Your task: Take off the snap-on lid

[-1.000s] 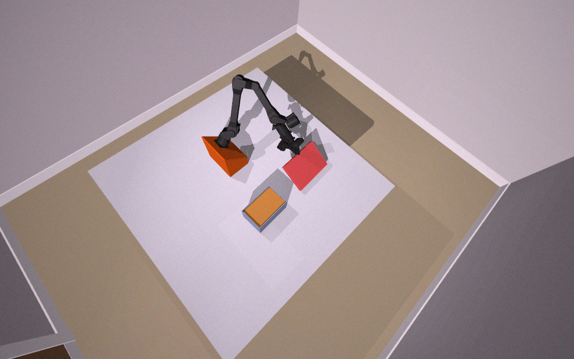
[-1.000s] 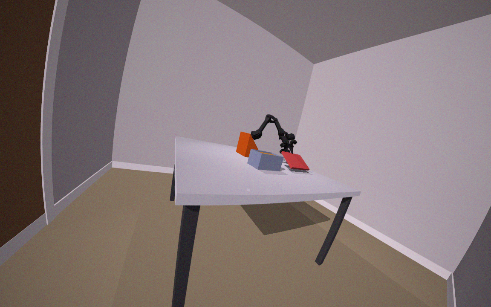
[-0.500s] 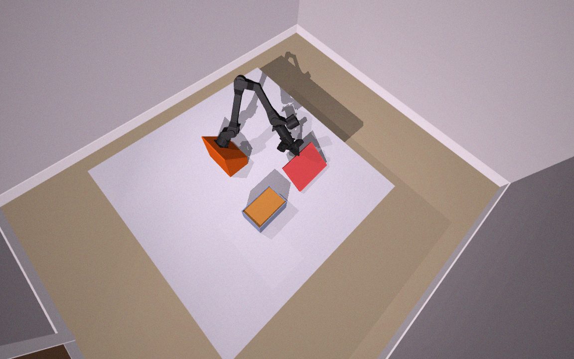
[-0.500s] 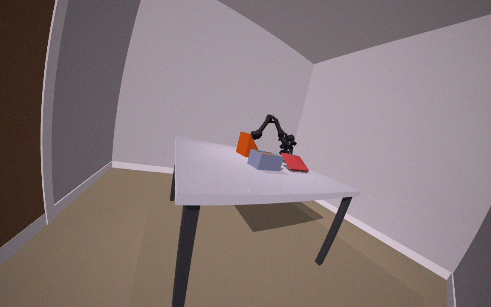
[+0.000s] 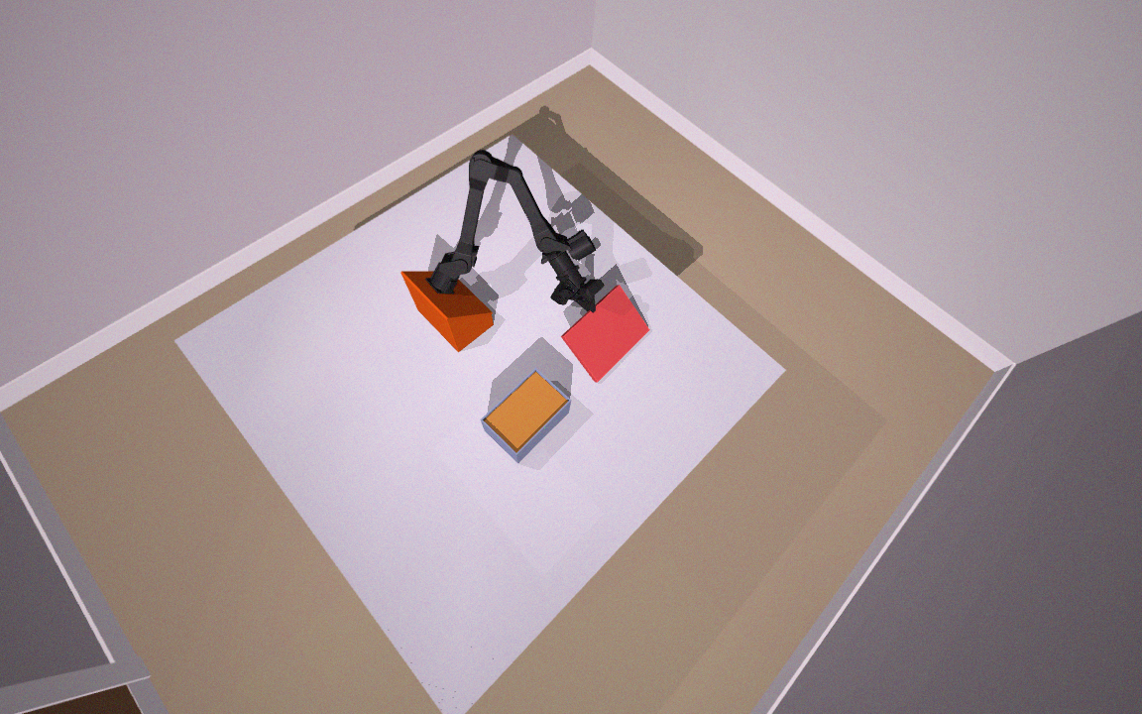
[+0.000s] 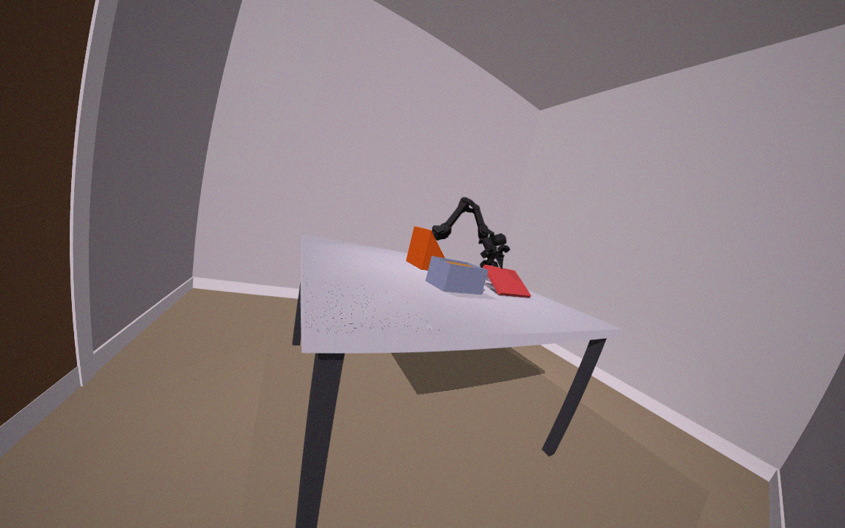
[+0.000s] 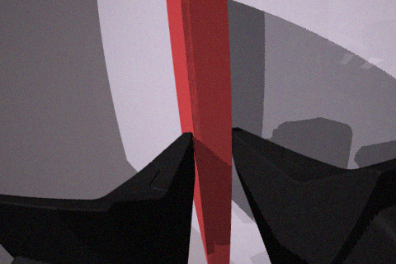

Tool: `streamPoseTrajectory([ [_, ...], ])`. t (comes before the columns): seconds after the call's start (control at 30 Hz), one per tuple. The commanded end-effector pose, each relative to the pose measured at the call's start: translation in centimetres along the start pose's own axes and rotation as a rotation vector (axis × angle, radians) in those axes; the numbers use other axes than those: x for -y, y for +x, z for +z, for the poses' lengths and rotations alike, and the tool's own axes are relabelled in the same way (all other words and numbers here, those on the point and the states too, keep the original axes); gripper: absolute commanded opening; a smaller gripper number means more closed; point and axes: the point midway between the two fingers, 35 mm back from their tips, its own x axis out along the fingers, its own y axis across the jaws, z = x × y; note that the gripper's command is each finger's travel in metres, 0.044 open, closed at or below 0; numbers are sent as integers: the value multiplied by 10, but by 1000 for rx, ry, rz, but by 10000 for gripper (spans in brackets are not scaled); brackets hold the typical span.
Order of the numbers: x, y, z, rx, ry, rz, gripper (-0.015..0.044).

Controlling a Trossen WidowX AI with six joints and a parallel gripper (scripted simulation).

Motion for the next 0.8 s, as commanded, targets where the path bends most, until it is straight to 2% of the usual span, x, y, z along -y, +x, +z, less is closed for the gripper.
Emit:
streamPoseTrajectory([
  [0.0, 0, 2, 1, 2, 6, 12, 0],
  [0.77, 14, 14, 1, 2, 6, 11, 0],
])
